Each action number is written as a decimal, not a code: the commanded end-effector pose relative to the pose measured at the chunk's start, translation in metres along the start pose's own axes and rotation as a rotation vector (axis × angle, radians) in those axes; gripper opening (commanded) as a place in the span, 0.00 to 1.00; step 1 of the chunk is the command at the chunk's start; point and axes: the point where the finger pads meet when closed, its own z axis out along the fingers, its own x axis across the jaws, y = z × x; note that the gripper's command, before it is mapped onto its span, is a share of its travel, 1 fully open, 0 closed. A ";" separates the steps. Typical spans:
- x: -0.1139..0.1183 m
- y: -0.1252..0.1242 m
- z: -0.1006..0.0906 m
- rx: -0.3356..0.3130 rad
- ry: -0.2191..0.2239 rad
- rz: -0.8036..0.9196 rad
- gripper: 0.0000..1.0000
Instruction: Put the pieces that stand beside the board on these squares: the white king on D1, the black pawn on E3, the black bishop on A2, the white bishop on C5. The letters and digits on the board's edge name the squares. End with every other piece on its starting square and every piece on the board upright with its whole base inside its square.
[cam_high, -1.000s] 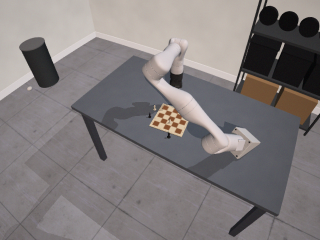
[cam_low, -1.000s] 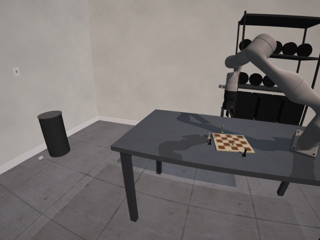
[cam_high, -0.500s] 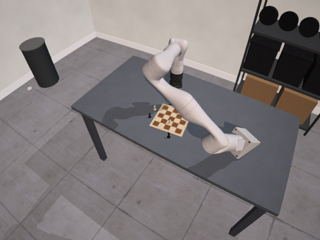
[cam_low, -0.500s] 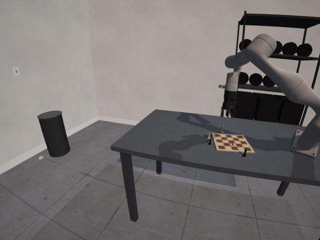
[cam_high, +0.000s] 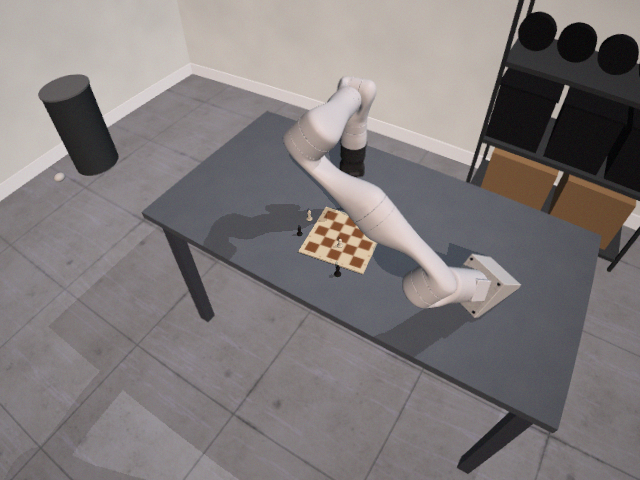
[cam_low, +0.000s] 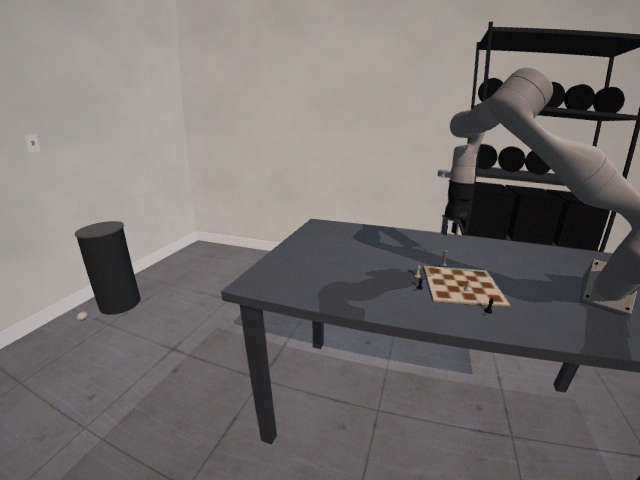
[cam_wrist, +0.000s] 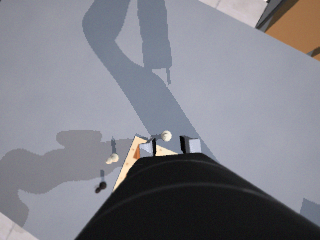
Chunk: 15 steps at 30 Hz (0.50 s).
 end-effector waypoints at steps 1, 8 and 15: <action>-0.001 -0.002 0.004 0.006 -0.002 0.008 0.79; -0.001 -0.002 0.010 0.006 -0.002 0.008 0.79; -0.001 -0.002 0.020 0.006 -0.002 0.008 0.79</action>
